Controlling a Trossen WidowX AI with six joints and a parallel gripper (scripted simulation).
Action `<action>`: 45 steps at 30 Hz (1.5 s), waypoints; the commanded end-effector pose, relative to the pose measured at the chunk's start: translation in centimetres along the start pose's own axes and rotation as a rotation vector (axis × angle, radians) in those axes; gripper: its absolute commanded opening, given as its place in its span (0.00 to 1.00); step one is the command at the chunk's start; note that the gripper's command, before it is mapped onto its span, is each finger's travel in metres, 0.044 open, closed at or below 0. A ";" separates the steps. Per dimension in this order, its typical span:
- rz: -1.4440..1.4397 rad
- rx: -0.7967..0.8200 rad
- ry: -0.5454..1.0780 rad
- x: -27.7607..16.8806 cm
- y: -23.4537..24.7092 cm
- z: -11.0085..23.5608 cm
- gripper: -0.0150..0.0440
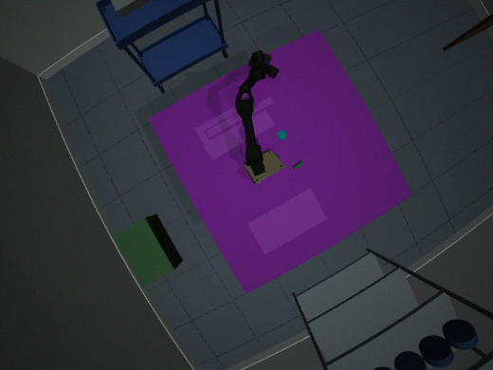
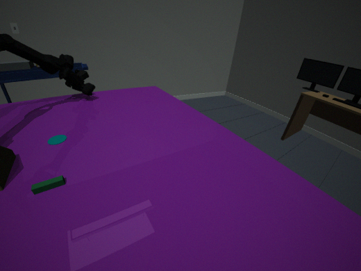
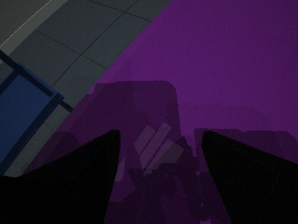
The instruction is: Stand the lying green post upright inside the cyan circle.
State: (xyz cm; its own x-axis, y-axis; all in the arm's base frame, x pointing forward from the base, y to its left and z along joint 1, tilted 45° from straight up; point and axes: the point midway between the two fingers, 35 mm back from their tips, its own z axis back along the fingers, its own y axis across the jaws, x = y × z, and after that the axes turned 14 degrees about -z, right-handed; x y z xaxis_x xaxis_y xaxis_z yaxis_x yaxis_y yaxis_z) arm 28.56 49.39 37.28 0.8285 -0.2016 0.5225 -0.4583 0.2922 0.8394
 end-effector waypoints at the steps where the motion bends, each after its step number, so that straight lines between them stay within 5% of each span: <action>1: 0.046 -0.113 0.013 1.6 -5.3 0.3 0.65; 18: 0.119 -0.524 0.141 6.1 -26.1 7.4 0.65; 45: -0.089 -0.802 0.469 2.2 -46.6 28.8 0.65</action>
State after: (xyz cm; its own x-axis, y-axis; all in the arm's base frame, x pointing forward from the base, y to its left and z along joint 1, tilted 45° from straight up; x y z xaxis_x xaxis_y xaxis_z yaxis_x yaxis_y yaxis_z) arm 43.63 10.90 4.97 0.9641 0.0884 0.2502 -0.1902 0.8878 0.4192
